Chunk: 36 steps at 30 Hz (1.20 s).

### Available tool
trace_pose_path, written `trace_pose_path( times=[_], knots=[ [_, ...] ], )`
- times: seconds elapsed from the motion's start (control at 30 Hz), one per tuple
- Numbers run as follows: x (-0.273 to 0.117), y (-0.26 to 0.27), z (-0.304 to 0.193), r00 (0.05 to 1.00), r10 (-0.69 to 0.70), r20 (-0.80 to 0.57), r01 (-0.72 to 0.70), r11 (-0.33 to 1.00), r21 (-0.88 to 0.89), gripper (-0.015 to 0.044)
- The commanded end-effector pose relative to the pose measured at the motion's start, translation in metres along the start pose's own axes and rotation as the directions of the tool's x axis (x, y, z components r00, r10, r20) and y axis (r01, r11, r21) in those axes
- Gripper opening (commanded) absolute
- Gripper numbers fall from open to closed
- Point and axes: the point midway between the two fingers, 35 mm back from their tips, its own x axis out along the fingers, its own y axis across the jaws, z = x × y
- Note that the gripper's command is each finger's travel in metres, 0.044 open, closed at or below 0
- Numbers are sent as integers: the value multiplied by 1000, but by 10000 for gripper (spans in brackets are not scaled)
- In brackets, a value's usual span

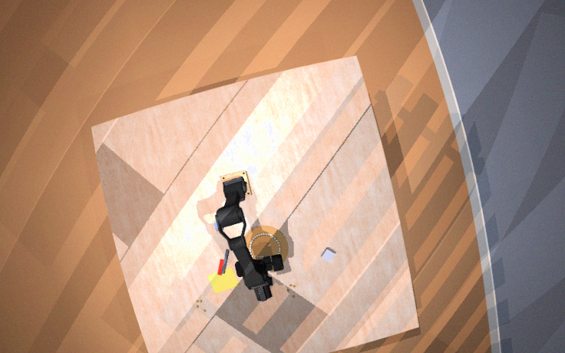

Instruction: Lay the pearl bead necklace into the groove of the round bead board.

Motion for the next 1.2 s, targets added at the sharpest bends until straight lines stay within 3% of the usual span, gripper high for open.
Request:
trace_pose_path(
  times=[0.0,0.13,1.17],
  knots=[
    [-7,-33,-18,1000,-5,-20,-10,734,-679,120],
    [-8,-37,-20,1000,-5,-20,-13,622,-783,120],
    [9,-37,-18,1000,-4,-13,-8,626,-780,120]
  ],
)
